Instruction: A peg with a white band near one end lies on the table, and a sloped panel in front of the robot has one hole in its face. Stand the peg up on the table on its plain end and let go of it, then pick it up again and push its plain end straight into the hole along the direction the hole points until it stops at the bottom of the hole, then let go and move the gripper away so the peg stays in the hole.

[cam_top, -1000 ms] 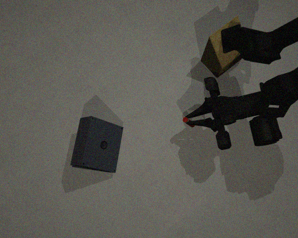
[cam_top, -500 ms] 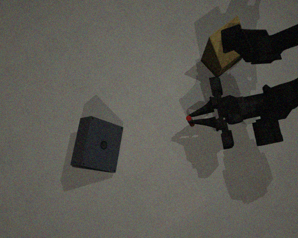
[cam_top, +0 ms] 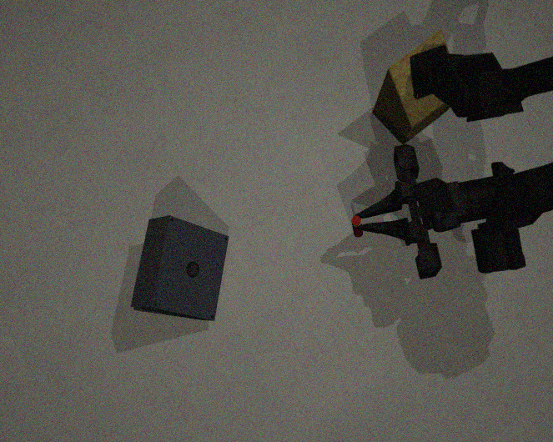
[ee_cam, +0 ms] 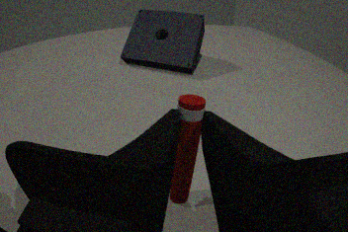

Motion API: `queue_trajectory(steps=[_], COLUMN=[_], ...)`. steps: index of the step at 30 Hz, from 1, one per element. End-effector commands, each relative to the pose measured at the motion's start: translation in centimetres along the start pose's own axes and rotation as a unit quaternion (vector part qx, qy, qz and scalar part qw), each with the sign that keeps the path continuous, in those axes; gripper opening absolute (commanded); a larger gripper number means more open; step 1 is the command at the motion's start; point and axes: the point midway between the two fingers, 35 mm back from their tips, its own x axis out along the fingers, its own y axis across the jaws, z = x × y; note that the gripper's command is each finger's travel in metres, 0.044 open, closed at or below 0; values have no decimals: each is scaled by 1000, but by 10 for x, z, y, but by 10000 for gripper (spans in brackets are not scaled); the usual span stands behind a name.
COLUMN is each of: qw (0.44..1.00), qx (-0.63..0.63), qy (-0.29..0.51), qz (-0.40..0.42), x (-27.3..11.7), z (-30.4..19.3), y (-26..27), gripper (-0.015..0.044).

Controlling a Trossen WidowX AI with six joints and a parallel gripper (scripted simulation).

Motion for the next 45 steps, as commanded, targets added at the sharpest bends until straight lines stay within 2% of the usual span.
queue_trajectory(steps=[1, 45], qw=[1000, 1000], qx=[-3, -3], qy=[5, -12], qz=[-1, -7], x=[-1, -4], z=[0, -8], y=[-1, -6], gripper=[49, 49])
